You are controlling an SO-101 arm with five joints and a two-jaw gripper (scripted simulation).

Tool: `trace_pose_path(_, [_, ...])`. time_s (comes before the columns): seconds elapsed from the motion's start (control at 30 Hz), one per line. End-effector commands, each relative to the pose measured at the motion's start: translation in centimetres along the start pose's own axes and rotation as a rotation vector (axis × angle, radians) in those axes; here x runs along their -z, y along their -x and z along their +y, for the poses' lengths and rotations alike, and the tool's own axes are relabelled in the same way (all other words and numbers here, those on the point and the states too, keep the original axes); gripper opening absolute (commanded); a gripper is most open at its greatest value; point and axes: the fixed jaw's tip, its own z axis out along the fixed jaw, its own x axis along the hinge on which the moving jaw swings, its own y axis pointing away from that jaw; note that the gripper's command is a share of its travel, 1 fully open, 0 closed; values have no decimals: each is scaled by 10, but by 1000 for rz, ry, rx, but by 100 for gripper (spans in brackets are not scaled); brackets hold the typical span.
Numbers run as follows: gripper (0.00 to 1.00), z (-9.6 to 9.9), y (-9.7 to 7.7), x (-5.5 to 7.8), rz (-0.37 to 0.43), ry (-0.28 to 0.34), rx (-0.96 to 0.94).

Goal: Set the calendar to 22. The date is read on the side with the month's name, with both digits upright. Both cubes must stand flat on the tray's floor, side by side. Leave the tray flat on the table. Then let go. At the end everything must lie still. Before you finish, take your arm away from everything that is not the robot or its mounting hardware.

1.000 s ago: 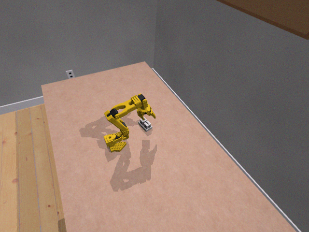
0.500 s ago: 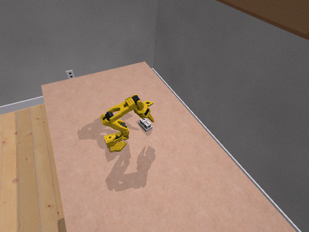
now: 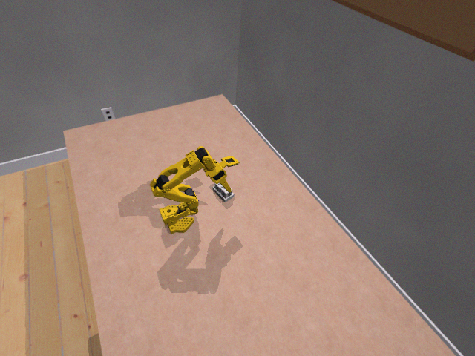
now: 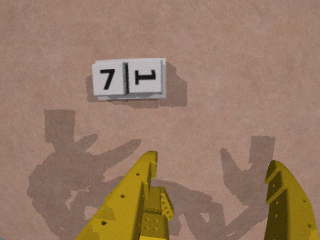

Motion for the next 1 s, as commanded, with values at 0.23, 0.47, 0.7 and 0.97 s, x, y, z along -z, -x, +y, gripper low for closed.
trace_pose_path(0.23, [36, -2, 1, 5, -46, -12, -129])
trace_pose_path(0.47, [36, -2, 1, 5, -50, -13, -142])
trace_pose_path(0.7, [36, -2, 1, 5, -50, -13, -142])
trace_pose_path(0.97, [36, -2, 1, 5, -50, -13, -142])
